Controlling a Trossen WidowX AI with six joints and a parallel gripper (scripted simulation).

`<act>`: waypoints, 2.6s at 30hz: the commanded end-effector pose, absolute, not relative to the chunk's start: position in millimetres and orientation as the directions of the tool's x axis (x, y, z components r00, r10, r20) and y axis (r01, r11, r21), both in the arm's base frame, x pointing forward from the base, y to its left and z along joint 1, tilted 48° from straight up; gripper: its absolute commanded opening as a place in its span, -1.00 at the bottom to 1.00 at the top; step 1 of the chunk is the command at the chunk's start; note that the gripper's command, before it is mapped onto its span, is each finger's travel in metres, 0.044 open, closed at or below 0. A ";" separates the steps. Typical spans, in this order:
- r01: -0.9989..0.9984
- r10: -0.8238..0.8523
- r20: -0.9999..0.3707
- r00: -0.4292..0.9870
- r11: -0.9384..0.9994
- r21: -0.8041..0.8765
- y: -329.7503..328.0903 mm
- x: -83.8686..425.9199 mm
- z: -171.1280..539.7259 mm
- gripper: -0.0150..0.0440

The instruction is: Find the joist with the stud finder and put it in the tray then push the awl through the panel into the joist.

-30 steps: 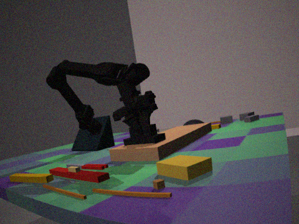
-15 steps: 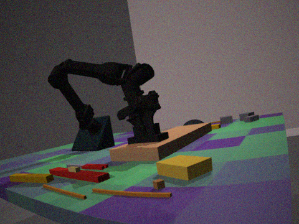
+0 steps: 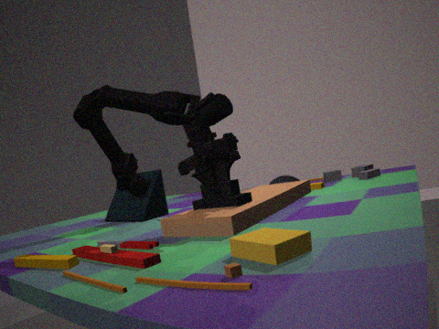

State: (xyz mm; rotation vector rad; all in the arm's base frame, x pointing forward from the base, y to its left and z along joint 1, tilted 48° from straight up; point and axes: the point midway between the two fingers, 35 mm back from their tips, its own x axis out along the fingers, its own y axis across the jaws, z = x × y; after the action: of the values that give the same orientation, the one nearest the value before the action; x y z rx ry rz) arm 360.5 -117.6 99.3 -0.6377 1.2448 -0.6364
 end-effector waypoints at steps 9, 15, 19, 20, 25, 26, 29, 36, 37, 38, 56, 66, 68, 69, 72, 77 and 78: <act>0.085 -0.738 -0.645 0.198 0.669 -0.739 -104.0 361.5 82.4 -0.49; 0.085 -0.738 -0.645 0.198 0.669 -0.738 -97.9 362.3 75.7 -0.49; 0.085 -0.738 -0.646 0.198 0.669 -0.738 -93.9 362.7 71.2 -0.49; 0.085 -0.738 -0.646 0.198 0.669 -0.738 -92.9 362.9 70.1 -0.49; 0.085 -0.737 -0.646 0.198 0.669 -0.738 -87.8 363.5 64.5 -0.49; 0.085 -0.737 -0.646 0.198 0.669 -0.738 -86.8 363.6 63.4 -0.49; 0.085 -0.737 -0.646 0.198 0.670 -0.738 -83.8 364.0 60.1 -0.49; 0.085 -0.737 -0.646 0.198 0.670 -0.738 -76.7 364.8 52.3 -0.49; 0.085 -0.737 -0.646 0.198 0.670 -0.738 -75.7 364.9 51.2 -0.49; 0.085 -0.737 -0.646 0.198 0.670 -0.737 -74.7 365.0 50.1 -0.49; 0.086 -0.736 -0.647 0.198 0.671 -0.737 -56.4 367.2 30.1 -0.49; 0.086 -0.736 -0.648 0.198 0.671 -0.736 -46.2 368.4 19.0 -0.49; 0.086 -0.736 -0.648 0.198 0.671 -0.736 -44.2 368.7 16.8 -0.49; 0.086 -0.735 -0.648 0.198 0.671 -0.736 -43.2 368.8 15.7 -0.49; 0.086 -0.735 -0.648 0.199 0.672 -0.736 -40.1 369.2 12.4 -0.49; 0.086 -0.735 -0.648 0.199 0.672 -0.736 -35.0 369.8 6.9 -0.49; 0.086 -0.735 -0.648 0.199 0.672 -0.736 -34.0 369.9 5.8 -0.49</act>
State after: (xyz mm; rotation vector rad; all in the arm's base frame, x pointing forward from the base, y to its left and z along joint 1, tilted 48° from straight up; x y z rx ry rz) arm 368.0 -38.8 11.8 -0.6391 1.2473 -0.6348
